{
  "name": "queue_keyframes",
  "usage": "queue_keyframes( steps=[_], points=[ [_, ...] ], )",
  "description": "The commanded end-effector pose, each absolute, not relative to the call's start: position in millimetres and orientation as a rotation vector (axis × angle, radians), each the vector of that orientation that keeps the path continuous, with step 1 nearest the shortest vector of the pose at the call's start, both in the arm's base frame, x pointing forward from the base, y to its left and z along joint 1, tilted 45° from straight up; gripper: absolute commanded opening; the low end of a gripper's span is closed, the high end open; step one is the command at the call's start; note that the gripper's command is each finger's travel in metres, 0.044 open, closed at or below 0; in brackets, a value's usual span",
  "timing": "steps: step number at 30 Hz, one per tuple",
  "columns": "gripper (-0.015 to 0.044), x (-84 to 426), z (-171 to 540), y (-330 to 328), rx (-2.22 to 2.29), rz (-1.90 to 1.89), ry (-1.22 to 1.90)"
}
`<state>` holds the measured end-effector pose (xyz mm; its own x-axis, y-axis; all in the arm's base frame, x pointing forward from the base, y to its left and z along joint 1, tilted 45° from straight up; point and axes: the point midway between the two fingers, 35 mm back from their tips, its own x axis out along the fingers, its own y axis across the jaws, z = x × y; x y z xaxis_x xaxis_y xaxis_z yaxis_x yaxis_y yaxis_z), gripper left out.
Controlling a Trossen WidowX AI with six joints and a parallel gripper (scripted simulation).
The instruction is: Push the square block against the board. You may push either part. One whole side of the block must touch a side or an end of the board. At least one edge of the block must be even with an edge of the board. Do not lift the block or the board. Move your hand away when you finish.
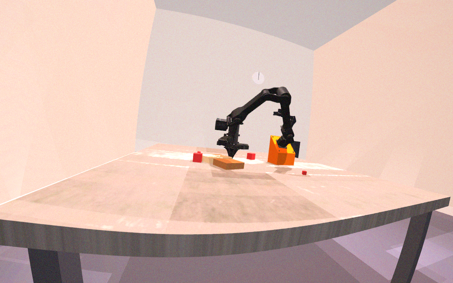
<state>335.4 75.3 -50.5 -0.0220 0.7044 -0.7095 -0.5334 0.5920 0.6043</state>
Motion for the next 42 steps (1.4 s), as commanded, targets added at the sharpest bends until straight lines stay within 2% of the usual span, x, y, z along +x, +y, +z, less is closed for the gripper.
queue_keyframes(
  steps=[1,42],
  points=[
    [0.0,342,-48,80,0.167,1.0,1.24],
    [0.0,308,-58,53,0.171,0.997,1.242]
  ],
)
